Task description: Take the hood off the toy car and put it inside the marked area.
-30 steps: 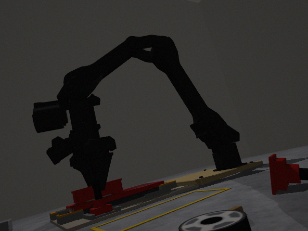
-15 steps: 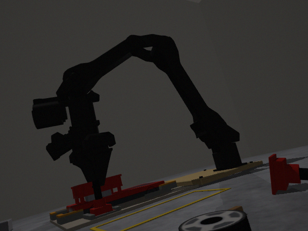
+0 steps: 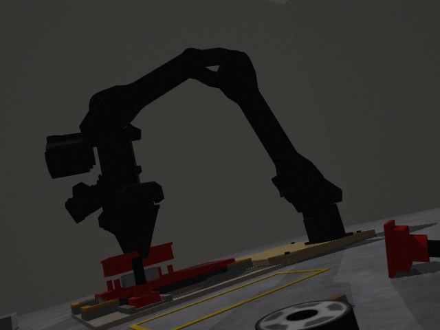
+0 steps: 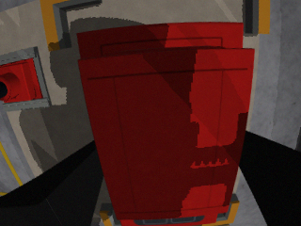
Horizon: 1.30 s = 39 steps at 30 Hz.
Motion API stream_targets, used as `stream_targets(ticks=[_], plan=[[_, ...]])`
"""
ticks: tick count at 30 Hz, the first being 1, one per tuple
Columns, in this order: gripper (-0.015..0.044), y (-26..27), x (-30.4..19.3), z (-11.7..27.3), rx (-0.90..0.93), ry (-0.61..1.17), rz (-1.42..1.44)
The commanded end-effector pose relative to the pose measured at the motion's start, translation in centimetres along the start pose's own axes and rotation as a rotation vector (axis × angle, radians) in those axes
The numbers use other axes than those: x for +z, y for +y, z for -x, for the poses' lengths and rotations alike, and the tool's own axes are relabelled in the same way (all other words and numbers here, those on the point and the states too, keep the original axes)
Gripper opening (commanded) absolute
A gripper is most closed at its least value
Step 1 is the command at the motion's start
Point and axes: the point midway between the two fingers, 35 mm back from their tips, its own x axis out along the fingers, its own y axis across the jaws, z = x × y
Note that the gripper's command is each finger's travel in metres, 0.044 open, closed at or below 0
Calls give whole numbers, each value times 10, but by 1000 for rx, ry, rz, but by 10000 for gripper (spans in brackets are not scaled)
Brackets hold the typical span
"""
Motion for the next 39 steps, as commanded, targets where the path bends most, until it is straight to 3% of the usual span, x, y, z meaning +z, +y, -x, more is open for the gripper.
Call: stream_targets(ticks=[1, 15, 20, 39], plan=[[0, -1, 2, 6, -3, -12, 0], [0, 0, 2, 50, -3, -11, 0], [0, 4, 2, 41, -2, -2, 1], [0, 98, 7, 45, -7, -13, 76]])
